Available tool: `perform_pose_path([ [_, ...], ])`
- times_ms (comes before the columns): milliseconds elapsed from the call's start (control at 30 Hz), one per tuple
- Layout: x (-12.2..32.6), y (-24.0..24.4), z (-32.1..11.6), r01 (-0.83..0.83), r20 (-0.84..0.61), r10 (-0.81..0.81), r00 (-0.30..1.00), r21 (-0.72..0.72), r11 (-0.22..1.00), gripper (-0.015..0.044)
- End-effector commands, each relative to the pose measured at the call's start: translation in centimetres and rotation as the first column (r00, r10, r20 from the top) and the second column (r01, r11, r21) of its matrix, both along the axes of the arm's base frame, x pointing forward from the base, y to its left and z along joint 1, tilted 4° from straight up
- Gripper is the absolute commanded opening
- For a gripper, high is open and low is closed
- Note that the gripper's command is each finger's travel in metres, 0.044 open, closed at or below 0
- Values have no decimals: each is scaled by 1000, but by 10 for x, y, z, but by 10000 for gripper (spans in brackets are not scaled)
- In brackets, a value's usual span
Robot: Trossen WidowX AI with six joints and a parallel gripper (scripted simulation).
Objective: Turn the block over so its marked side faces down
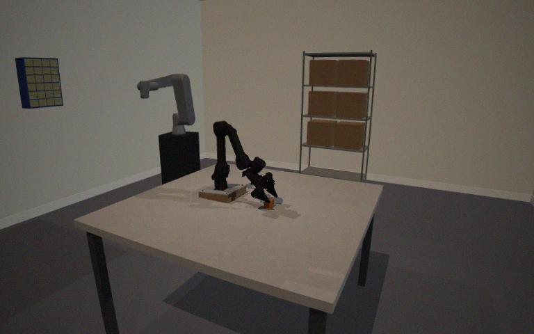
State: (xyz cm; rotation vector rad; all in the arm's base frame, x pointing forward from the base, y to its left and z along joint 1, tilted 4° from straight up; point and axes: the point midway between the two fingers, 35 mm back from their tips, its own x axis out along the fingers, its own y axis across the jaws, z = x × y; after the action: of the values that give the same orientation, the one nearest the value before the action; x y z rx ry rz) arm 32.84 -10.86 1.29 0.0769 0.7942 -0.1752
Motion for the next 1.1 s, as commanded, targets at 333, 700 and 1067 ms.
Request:
perform_pose_path([
  [333,-40,13,45,10,-258,5,966,54,999,440],
  [700,-31,11,49,16,-337,9,941,73,997,440],
  [1067,-2,5,65,52,-656,49,753,134,990,440],
])
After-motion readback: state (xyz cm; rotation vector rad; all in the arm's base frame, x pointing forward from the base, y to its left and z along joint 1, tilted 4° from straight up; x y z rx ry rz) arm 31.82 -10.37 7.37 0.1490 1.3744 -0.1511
